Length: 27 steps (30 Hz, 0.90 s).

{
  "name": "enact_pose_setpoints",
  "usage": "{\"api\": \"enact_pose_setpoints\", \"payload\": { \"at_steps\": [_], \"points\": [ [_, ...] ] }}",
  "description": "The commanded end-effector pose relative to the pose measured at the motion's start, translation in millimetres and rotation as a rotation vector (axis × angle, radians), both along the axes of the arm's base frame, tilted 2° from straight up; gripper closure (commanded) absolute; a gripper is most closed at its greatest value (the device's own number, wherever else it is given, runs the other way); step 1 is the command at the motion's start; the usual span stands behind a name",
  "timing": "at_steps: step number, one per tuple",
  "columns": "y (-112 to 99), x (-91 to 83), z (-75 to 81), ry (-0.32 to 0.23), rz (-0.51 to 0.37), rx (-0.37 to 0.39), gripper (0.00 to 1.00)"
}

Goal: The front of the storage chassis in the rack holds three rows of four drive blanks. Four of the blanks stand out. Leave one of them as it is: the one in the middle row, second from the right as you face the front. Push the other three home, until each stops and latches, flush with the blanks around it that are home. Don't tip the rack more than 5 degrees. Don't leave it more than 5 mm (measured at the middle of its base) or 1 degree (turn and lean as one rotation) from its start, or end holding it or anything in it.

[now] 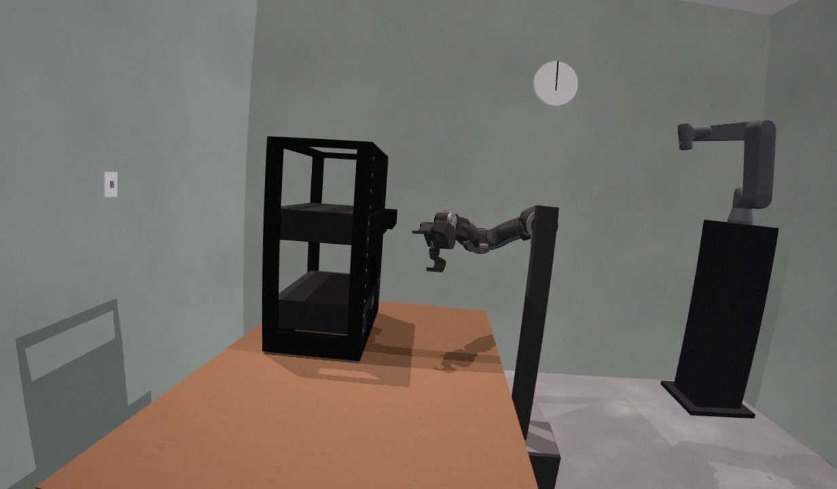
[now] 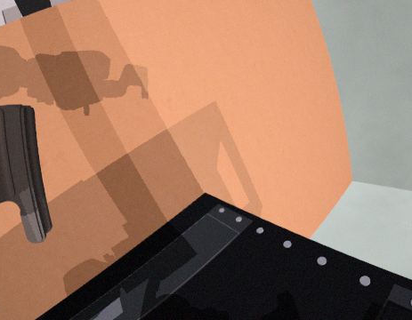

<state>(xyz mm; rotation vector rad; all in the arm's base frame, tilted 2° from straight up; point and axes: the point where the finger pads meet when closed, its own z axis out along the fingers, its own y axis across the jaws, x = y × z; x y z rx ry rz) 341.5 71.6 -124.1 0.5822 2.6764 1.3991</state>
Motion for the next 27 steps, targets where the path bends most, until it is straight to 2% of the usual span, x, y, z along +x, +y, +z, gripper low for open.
{"api": "enact_pose_setpoints", "payload": {
  "at_steps": [1,7,13,15,21,27],
  "points": [
    [-5,9.0,8.2,-0.032,-0.054,0.043,0.0],
    [-33,26.6,32.5,-0.129,-0.211,0.165,0.0],
    [-73,41.2,51.4,-0.225,-0.392,0.258,0.0],
    [-73,41.2,51.4,-0.225,-0.392,0.258,0.0],
    [-121,48.9,63.5,-0.314,-0.578,0.316,0.0],
    [-168,49.0,69.8,-0.394,-0.75,0.34,0.0]
  ]
}}
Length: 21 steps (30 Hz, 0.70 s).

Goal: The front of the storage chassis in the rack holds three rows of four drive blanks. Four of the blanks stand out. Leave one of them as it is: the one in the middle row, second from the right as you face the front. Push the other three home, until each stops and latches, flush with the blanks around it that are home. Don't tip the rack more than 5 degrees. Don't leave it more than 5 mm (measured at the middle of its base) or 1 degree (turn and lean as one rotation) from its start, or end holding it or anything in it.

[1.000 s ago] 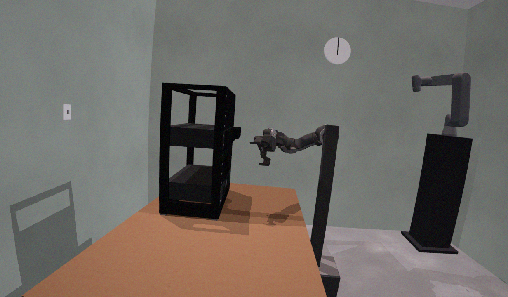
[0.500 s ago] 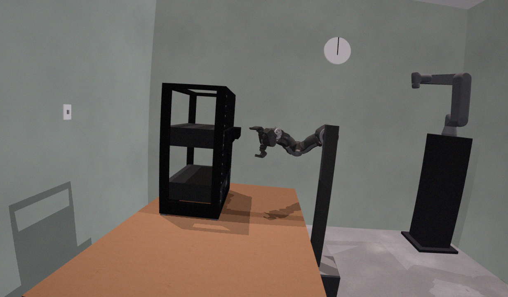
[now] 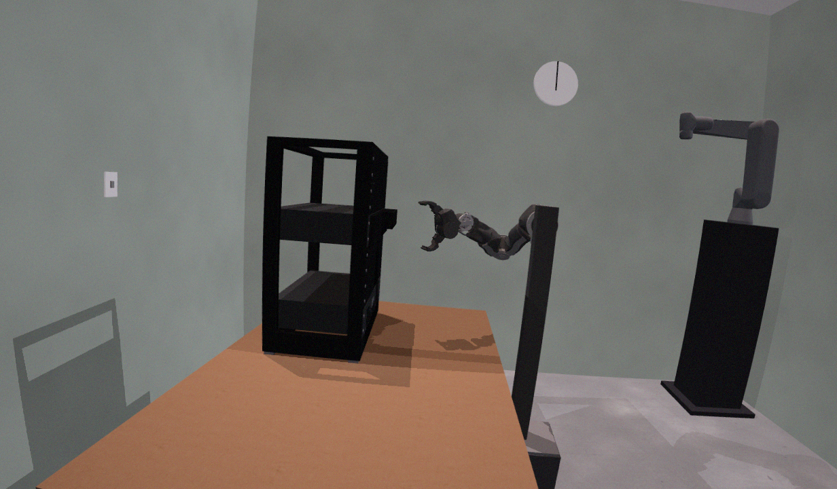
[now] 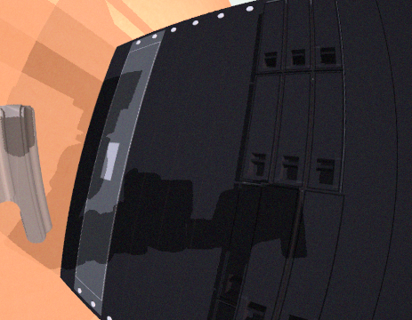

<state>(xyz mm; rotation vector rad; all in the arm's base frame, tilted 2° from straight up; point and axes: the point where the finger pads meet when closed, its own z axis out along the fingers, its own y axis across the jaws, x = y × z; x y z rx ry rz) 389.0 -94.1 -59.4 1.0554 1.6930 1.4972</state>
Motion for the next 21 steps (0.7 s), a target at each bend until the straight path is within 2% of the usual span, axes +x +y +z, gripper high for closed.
{"api": "enact_pose_setpoints", "payload": {
  "at_steps": [1,3,5,14,21],
  "points": [
    [-10,0.9,5.7,-0.031,-0.049,0.018,0.0],
    [-24,-0.8,6.8,-0.047,-0.101,0.022,0.0],
    [-24,-0.8,6.8,-0.047,-0.101,0.022,0.0],
    [-73,-11.2,11.2,-0.101,-0.284,0.024,0.0],
    [-91,-17.2,11.4,-0.116,-0.353,0.019,0.0]
  ]
}}
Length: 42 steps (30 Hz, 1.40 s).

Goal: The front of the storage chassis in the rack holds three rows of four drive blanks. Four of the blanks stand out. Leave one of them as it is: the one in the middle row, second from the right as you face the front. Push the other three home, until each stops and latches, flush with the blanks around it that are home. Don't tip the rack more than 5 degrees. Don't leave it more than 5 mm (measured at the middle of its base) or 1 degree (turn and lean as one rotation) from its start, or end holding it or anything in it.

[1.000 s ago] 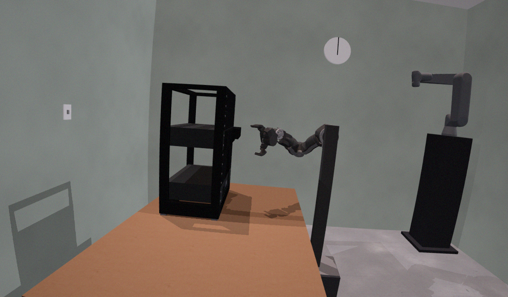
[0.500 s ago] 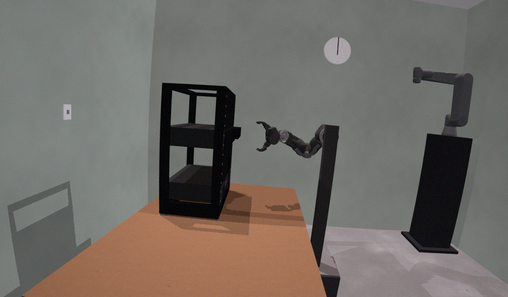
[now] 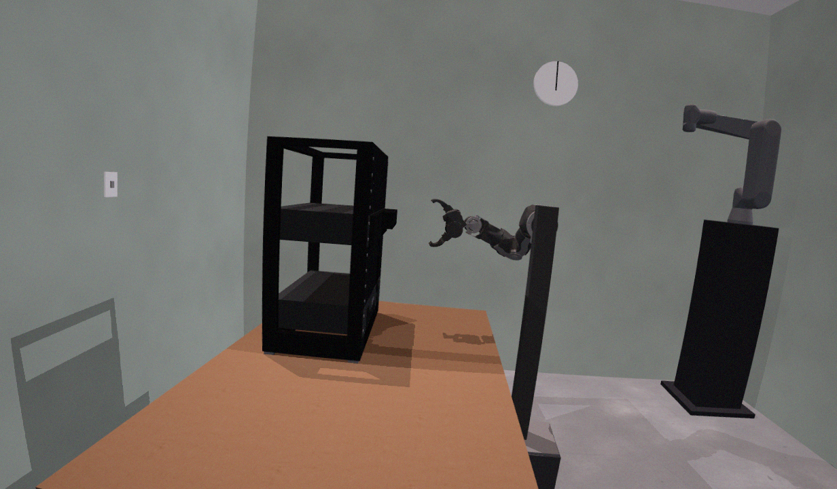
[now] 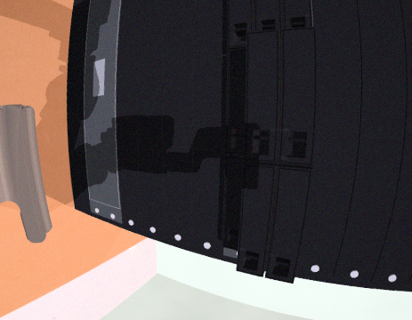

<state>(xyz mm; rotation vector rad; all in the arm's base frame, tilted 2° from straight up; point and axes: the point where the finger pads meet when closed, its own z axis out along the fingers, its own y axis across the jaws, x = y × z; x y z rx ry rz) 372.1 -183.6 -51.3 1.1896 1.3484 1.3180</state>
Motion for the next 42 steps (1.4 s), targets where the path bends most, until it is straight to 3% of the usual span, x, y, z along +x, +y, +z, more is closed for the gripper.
{"api": "enact_pose_setpoints", "payload": {
  "at_steps": [1,10,42],
  "points": [
    [-1,-0.3,3.4,-0.014,-0.006,0.001,0.0],
    [-11,-3.7,3.0,-0.02,-0.044,-0.002,0.0],
    [-11,-3.8,2.9,-0.02,-0.045,-0.002,0.0]
  ]
}}
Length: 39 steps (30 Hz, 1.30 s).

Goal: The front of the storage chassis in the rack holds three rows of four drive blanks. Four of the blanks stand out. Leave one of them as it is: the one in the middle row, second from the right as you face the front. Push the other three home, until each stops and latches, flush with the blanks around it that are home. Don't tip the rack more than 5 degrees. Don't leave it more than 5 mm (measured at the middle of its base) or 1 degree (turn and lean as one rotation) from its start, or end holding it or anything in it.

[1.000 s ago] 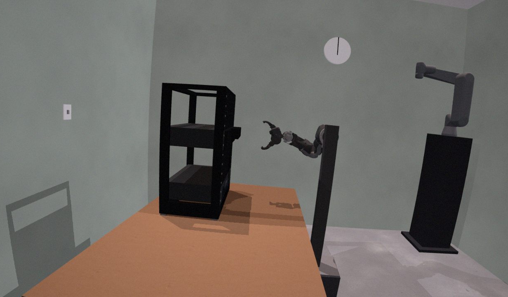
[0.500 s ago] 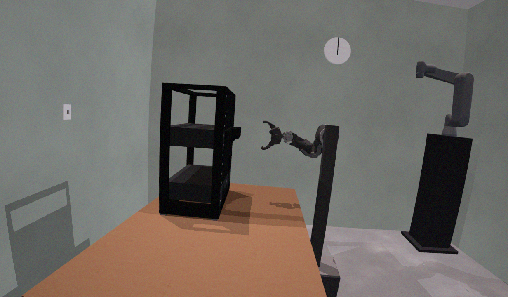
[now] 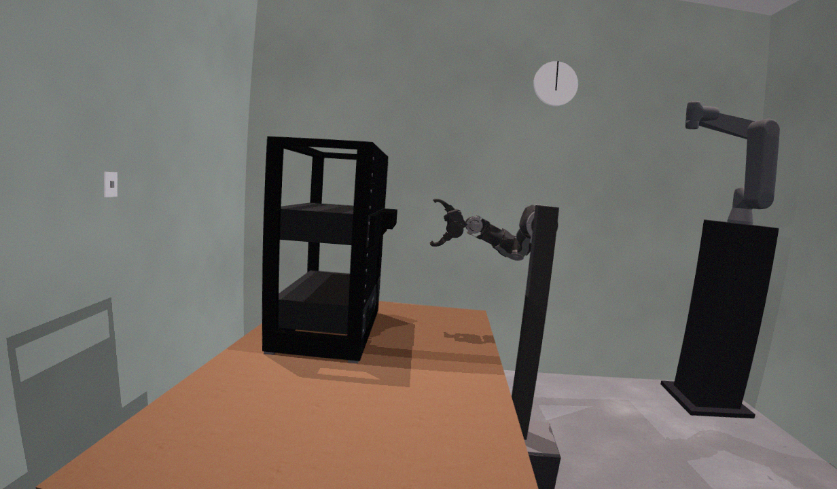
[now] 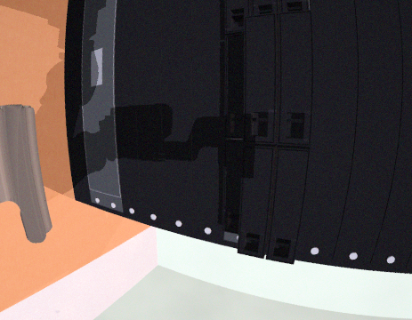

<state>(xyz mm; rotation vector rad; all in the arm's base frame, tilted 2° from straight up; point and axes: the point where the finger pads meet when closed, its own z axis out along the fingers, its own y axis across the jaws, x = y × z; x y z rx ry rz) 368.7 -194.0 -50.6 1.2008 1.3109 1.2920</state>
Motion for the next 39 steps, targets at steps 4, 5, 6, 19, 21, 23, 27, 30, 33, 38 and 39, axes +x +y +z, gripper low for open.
{"api": "enact_pose_setpoints", "payload": {
  "at_steps": [4,5,6,19,21,23,27,30,33,38,39],
  "points": [
    [-2,2.5,1.8,-0.005,-0.004,0.002,0.0],
    [-3,4.4,2.5,-0.005,-0.004,0.002,0.0],
    [-4,7.1,3.5,-0.005,-0.004,0.002,0.0],
    [-28,61.7,23.4,-0.006,-0.003,0.002,0.0],
    [-31,69.1,26.1,-0.006,-0.003,0.002,0.0],
    [-33,73.7,27.0,-0.004,-0.003,0.002,0.0],
    [-34,75.6,25.3,0.001,-0.003,0.002,0.0],
    [-34,75.5,26.4,-0.002,-0.003,0.001,0.0],
    [-34,75.5,26.4,-0.002,-0.003,0.001,0.0],
    [-34,75.5,26.4,-0.002,-0.003,0.001,0.0],
    [-34,75.5,26.4,-0.002,-0.003,0.001,0.0]
  ]
}}
